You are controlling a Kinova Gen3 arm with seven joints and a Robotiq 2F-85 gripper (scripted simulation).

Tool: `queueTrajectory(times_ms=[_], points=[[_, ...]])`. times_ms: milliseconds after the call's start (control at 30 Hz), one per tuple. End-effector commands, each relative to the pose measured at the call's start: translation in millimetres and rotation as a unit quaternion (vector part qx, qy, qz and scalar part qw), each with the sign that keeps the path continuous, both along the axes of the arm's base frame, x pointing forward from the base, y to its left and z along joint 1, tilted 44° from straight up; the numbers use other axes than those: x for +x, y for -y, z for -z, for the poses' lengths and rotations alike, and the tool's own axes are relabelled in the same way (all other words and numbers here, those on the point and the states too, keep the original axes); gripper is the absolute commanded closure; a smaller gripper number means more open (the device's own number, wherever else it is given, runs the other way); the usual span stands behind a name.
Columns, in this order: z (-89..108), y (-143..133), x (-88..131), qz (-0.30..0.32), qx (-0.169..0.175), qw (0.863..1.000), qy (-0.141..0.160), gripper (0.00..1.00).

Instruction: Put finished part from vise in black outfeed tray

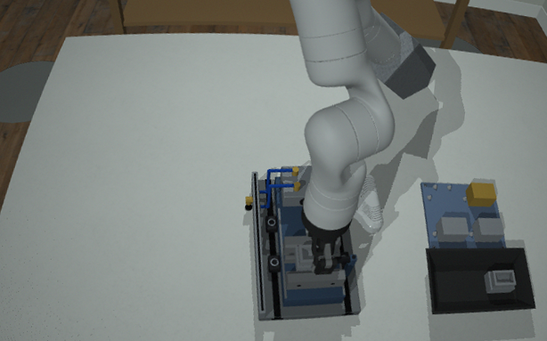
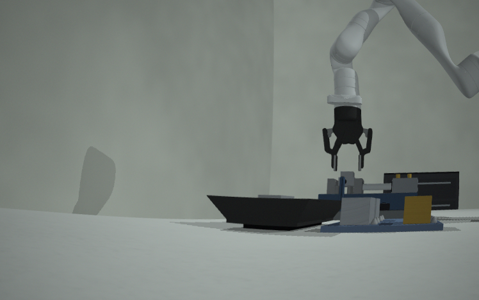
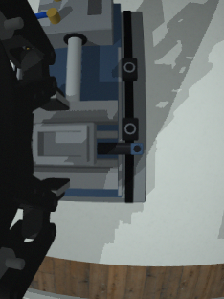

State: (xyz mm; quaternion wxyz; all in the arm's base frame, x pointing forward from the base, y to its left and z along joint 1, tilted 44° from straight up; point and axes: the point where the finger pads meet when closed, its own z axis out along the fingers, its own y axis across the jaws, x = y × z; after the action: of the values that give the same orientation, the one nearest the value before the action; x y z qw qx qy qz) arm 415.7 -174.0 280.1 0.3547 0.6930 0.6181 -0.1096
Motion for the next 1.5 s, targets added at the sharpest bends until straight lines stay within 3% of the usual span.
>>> queueTrajectory(times_ms=[0, 1467], points=[[0.8, 2.2, -0.3, 0.002, -0.001, 1.0, 0.0, 0.33], [7.7, 8.2, 2.4, 0.002, -0.001, 1.0, 0.0, 0.33]])
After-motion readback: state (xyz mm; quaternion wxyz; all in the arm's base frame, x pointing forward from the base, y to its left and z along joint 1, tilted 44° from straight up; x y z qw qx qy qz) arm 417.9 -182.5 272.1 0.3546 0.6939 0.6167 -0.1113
